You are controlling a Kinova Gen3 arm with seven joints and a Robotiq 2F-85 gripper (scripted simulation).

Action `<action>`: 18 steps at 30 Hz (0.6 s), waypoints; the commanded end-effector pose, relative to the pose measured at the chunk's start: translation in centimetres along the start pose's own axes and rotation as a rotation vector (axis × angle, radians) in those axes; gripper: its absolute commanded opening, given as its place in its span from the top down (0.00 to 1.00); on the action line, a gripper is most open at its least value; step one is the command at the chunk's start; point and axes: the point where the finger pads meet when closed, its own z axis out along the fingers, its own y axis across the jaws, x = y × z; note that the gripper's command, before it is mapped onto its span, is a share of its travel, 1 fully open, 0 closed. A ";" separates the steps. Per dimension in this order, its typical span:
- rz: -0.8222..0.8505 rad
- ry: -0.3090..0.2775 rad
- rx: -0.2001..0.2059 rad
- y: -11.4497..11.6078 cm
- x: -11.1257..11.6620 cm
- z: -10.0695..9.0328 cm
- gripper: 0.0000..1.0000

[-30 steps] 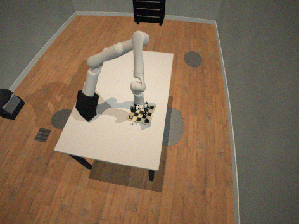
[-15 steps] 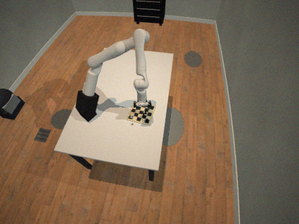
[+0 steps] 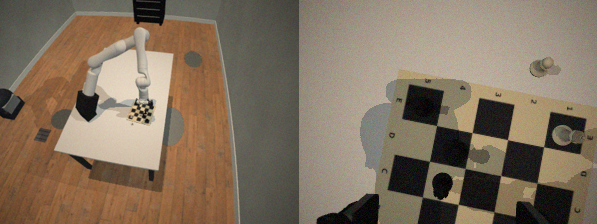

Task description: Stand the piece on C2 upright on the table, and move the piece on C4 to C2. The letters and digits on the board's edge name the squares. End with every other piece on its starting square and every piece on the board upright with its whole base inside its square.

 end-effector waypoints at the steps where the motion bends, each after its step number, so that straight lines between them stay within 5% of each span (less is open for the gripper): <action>1: 0.009 -0.001 0.002 -0.2 -0.4 -0.1 0.00; 17: 0.042 -0.002 0.003 -0.4 -0.7 -0.1 0.00; 18: 0.042 -0.002 0.003 -0.4 -0.7 -0.1 0.63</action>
